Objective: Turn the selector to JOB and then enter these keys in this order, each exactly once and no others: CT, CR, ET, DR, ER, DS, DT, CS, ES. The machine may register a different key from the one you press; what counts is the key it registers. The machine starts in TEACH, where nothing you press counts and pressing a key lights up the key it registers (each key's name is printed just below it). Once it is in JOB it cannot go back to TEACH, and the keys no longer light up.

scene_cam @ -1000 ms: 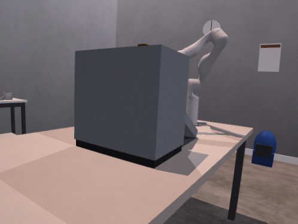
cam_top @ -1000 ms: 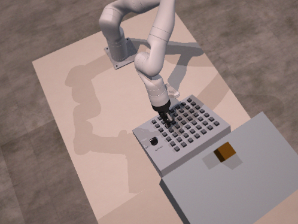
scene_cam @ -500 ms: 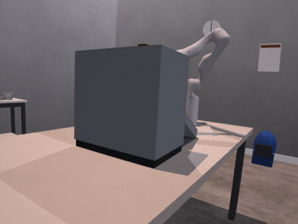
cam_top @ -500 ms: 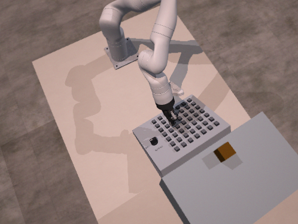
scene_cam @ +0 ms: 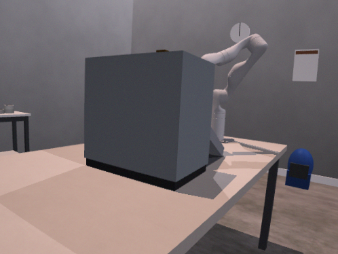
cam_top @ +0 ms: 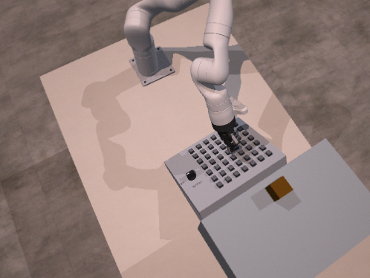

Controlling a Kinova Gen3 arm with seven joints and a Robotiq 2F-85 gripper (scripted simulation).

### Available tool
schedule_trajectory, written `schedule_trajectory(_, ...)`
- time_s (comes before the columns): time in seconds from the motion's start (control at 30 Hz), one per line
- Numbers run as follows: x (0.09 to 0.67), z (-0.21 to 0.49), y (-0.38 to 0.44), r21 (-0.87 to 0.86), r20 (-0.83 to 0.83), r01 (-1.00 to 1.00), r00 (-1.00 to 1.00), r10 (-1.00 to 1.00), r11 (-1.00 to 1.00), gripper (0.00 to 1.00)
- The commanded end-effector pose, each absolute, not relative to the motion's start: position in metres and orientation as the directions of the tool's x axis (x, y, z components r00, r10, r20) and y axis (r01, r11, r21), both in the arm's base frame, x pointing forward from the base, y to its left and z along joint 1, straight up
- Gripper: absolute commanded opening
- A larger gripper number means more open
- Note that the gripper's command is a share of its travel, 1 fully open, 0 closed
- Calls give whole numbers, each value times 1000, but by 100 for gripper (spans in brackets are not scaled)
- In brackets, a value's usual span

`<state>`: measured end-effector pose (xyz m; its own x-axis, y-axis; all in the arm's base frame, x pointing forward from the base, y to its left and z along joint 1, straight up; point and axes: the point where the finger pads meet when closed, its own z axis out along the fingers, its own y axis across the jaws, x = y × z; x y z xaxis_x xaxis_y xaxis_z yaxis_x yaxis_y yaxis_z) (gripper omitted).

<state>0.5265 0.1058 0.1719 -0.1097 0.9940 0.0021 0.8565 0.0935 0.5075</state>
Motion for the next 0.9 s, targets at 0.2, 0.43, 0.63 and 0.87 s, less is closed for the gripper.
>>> schedule_trajectory(0.2, 531, 168, 106, 508, -8, 856, -108, 994, 97, 10)
schedule_trajectory(0.43, 536, 158, 106, 508, -11, 855, -114, 993, 103, 10)
schedule_trajectory(0.63, 538, 154, 106, 507, -10, 856, -111, 994, 101, 10)
schedule_trajectory(0.87, 538, 153, 106, 507, -9, 856, -109, 994, 99, 10)
